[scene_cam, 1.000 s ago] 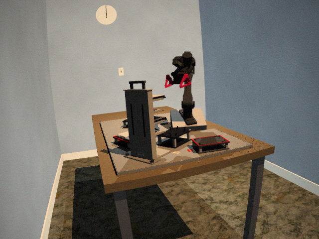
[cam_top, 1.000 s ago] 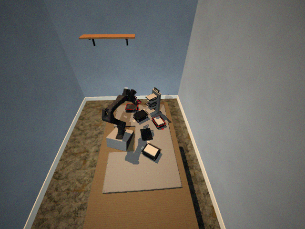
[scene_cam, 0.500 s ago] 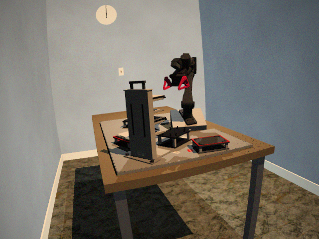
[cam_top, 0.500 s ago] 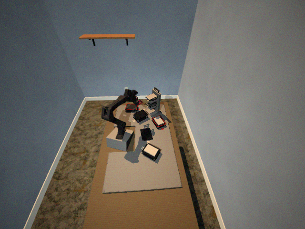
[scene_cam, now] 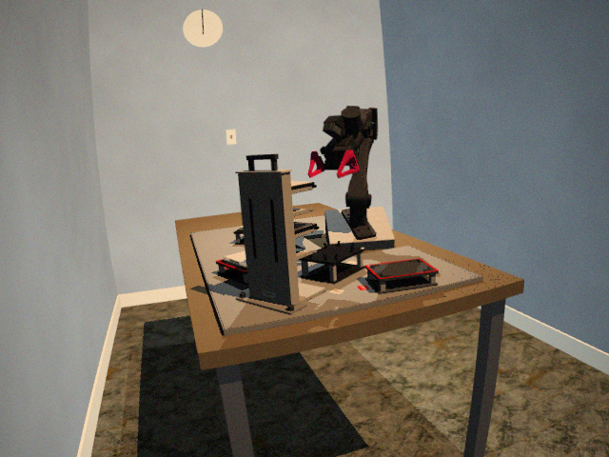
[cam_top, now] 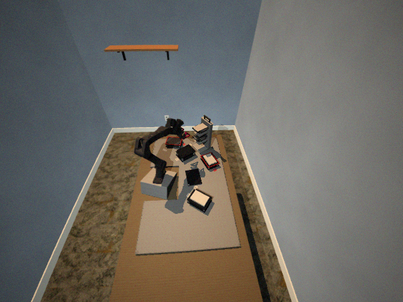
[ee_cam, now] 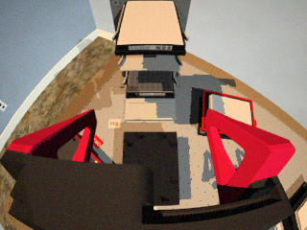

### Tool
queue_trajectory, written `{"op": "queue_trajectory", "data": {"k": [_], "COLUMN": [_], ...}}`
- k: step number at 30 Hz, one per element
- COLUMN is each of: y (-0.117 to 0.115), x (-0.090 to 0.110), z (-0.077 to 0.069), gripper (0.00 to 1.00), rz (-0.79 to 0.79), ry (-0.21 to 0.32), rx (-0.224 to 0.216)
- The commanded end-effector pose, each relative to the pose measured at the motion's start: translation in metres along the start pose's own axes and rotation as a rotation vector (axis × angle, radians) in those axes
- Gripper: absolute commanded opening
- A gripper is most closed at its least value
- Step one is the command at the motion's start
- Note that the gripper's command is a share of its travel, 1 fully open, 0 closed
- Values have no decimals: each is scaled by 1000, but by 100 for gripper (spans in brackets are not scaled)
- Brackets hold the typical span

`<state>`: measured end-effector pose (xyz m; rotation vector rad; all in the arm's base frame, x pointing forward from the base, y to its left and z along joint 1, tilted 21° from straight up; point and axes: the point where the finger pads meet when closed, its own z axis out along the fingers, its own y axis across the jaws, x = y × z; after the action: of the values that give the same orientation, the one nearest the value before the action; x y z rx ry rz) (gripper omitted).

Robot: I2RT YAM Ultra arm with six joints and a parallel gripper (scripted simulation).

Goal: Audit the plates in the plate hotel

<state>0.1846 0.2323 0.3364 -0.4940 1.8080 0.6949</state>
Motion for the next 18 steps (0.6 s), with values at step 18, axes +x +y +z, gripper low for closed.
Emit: {"op": "queue_trajectory", "data": {"k": [18], "y": [-2], "x": [7], "z": [35], "gripper": [100], "rz": [-5], "ry": [1], "rx": [4]}}
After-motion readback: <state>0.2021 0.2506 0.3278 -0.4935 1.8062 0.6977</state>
